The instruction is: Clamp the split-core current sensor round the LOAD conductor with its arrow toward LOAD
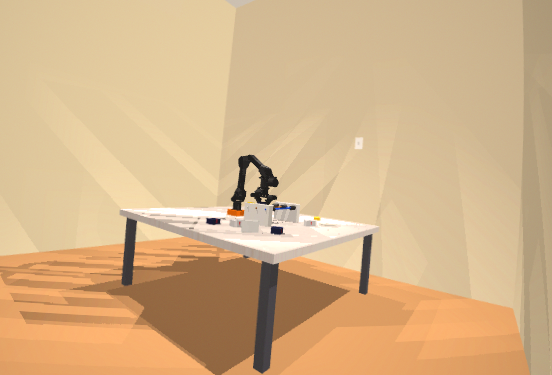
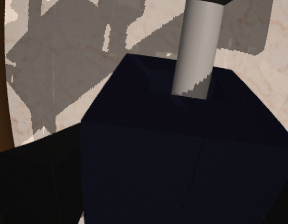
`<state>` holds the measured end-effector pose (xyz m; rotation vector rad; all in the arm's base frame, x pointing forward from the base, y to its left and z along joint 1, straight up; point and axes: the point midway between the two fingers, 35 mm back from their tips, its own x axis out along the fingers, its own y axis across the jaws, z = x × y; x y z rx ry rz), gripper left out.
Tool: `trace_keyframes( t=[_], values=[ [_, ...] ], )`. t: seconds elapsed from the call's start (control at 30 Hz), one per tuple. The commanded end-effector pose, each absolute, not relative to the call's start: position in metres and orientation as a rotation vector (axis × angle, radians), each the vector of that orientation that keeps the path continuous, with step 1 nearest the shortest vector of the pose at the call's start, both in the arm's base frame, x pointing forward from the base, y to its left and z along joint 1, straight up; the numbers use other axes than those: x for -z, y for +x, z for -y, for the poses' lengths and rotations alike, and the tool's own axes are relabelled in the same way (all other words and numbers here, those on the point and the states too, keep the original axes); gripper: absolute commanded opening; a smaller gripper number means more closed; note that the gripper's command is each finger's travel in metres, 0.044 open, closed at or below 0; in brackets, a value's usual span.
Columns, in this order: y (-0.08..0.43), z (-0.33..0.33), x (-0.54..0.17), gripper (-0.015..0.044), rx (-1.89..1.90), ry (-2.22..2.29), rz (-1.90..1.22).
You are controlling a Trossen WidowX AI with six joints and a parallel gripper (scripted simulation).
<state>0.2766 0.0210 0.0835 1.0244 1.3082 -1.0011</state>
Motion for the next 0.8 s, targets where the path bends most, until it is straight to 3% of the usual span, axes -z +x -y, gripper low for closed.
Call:
trace_keyframes(
  t=[0.0,0.43,0.63,0.77],
  values=[
    [0.2767,-0.021,-0.0836,0.0267,1.001,1.024,-1.308],
    [0.2767,-0.021,-0.0836,0.0267,1.001,1.024,-1.308],
    [0.2767,-0.021,-0.0836,0.0425,1.001,1.024,-1.308],
    [0.2767,-0.021,-0.0836,0.044,1.001,1.024,-1.308]
  ],
)
